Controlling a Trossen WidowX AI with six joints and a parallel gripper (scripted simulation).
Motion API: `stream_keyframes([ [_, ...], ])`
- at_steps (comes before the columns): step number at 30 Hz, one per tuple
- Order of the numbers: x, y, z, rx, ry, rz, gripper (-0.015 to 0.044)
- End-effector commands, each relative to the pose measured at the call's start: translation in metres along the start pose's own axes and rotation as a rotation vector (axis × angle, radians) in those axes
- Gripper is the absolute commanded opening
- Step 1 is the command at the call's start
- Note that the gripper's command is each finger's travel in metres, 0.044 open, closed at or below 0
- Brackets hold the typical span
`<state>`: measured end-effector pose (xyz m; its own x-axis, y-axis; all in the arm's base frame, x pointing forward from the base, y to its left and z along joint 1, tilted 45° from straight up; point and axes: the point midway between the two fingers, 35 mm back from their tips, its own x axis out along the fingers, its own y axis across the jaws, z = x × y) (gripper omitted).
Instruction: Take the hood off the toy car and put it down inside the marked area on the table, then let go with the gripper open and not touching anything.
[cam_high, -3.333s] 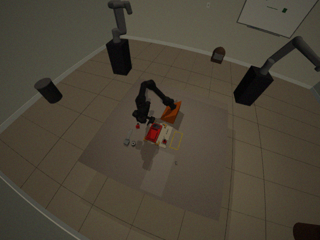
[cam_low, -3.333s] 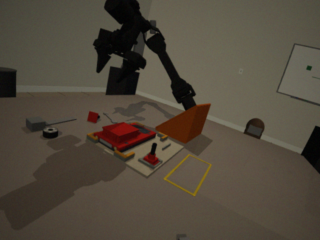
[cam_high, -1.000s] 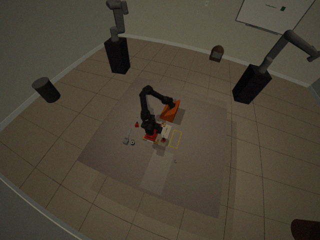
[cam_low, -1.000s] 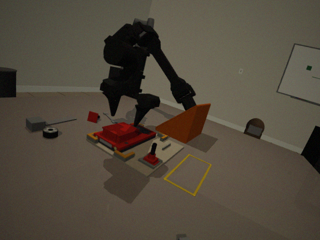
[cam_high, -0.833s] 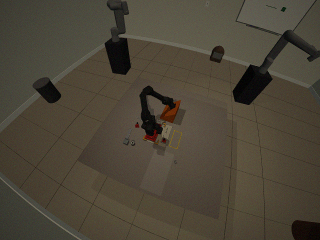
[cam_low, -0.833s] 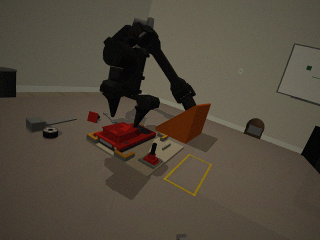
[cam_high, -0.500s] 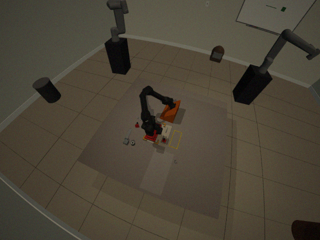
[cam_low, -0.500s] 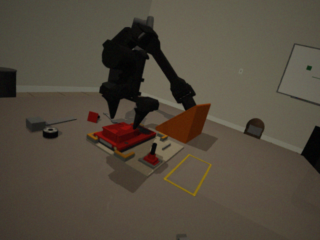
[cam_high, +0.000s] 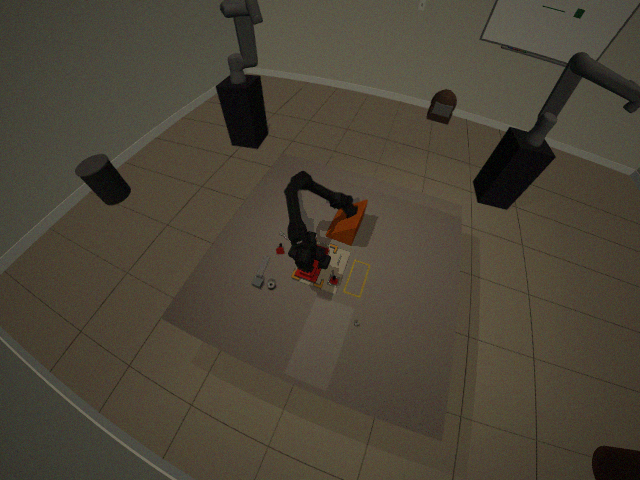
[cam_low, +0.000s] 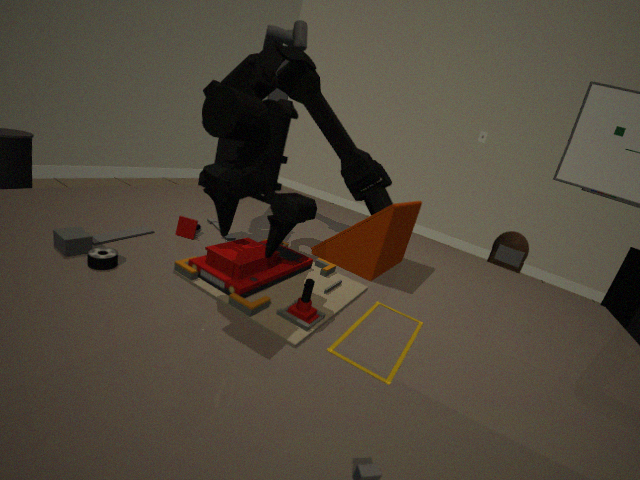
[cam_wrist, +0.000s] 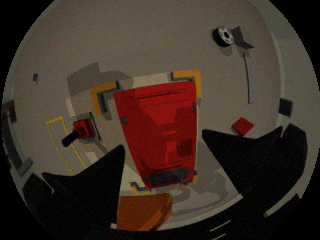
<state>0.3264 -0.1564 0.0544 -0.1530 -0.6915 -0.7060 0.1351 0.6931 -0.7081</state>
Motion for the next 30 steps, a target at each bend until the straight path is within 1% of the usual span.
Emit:
stream_keyframes([
  [1, 0.004, -0.001, -0.001, -0.005, 0.003, -0.003, 0.0440],
  [30, 0.017, -0.001, -0.001, -0.004, 0.003, -0.004, 0.0440],
])
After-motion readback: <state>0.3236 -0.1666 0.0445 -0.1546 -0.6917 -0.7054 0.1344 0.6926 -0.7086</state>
